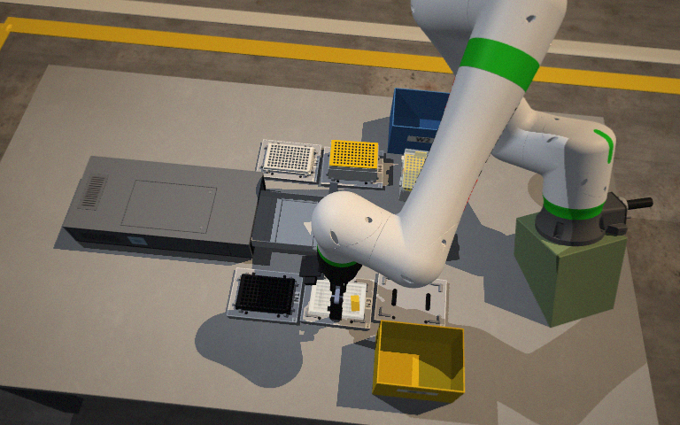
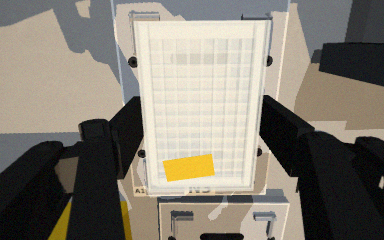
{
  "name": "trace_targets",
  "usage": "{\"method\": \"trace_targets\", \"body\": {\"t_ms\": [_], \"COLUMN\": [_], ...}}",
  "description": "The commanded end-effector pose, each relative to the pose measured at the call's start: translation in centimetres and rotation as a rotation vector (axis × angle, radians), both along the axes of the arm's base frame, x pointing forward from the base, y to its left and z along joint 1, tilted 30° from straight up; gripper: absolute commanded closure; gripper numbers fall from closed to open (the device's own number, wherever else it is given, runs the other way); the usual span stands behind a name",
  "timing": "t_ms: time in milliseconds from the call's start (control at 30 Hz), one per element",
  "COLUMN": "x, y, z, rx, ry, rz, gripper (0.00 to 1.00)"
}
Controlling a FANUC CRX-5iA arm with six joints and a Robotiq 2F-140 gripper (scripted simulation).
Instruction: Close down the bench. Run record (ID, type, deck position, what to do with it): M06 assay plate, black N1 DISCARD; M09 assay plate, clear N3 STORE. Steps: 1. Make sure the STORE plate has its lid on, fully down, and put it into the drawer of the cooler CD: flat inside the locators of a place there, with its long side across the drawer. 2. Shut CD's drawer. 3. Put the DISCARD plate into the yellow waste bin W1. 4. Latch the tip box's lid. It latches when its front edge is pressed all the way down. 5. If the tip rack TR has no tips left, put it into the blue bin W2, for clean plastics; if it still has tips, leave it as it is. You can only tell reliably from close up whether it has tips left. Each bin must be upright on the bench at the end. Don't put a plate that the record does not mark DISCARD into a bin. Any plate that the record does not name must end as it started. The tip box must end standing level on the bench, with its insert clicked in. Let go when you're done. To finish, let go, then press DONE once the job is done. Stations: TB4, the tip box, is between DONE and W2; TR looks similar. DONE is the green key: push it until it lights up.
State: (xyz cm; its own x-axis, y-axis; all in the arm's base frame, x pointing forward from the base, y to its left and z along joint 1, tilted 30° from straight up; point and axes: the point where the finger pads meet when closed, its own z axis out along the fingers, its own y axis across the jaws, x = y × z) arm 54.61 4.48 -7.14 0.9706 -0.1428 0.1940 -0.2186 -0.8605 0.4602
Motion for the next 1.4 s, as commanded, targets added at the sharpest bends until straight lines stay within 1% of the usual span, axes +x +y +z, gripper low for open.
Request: {"method": "trace_targets", "body": {"t_ms": [0,533,1367], "x": [0.06,0.05,-0.03], "y": [0.08,0.12,0.48], "z": [0.08,0.15,0.79], "rx": [0.001,0.001,0.001], "ry": [-0.001,-0.001,-0.001], "rz": [0.001,0.001,0.001], "gripper": [0.9,0.9,0.9]}}
